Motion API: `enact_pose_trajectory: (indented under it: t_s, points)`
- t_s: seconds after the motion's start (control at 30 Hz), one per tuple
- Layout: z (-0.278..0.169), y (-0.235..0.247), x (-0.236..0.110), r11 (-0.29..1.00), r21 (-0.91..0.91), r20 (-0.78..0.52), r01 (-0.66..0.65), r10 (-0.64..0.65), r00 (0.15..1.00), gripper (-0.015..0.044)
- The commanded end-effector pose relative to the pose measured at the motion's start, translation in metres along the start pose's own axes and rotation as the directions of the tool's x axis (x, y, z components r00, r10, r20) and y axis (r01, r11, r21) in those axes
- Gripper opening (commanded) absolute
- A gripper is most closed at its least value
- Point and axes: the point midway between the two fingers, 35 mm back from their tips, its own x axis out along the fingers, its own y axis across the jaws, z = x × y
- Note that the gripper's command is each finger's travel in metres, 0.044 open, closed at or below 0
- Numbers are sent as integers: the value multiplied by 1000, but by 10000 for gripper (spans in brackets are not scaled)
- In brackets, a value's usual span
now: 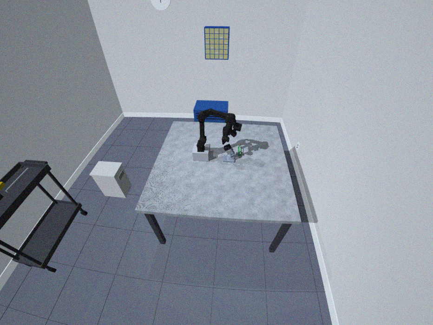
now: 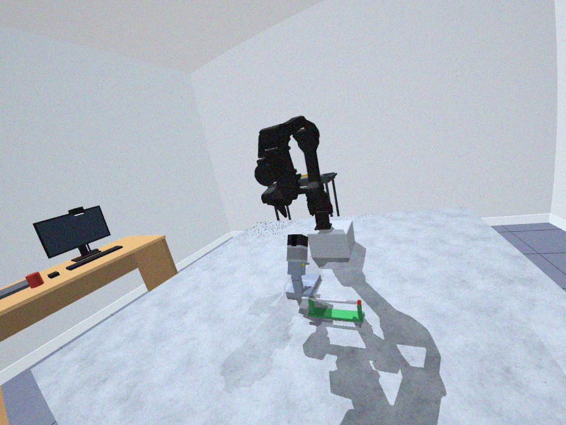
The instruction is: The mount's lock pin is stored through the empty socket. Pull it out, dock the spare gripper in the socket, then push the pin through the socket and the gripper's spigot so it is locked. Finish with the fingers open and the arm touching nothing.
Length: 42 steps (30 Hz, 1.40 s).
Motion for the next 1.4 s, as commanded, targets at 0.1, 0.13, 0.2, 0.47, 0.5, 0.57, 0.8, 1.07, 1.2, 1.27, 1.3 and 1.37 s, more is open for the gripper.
enact_pose_trajectory:
  t_s: [0.1,0.13,0.2,0.47,0.5,0.57,0.8,1.07,1.2,1.27,1.3,1.37]
  points:
    - [0,0,0,1000,0,0,0,0,1000,440]
    - [0,0,0,1000,0,0,0,0,1000,440]
    - [2,9,-1,1000,0,1,-1,1,1000,387]
    - [1,114,-2,1000,-2,-8,-9,9,1000,180]
    - [3,121,-3,1000,-3,-7,-10,10,1000,180]
    - [4,123,-3,1000,-3,-7,-10,10,1000,180]
    - [30,124,0,969,-246,37,37,-29,999,180]
    - [114,126,16,494,-839,176,230,-154,972,180]
    - [153,127,26,119,-955,242,271,-214,946,180]
    - [166,127,30,-9,-963,263,269,-234,936,180]
    - [167,127,31,-25,-963,266,268,-236,935,180]
    - [167,127,31,-25,-963,266,268,-236,935,180]
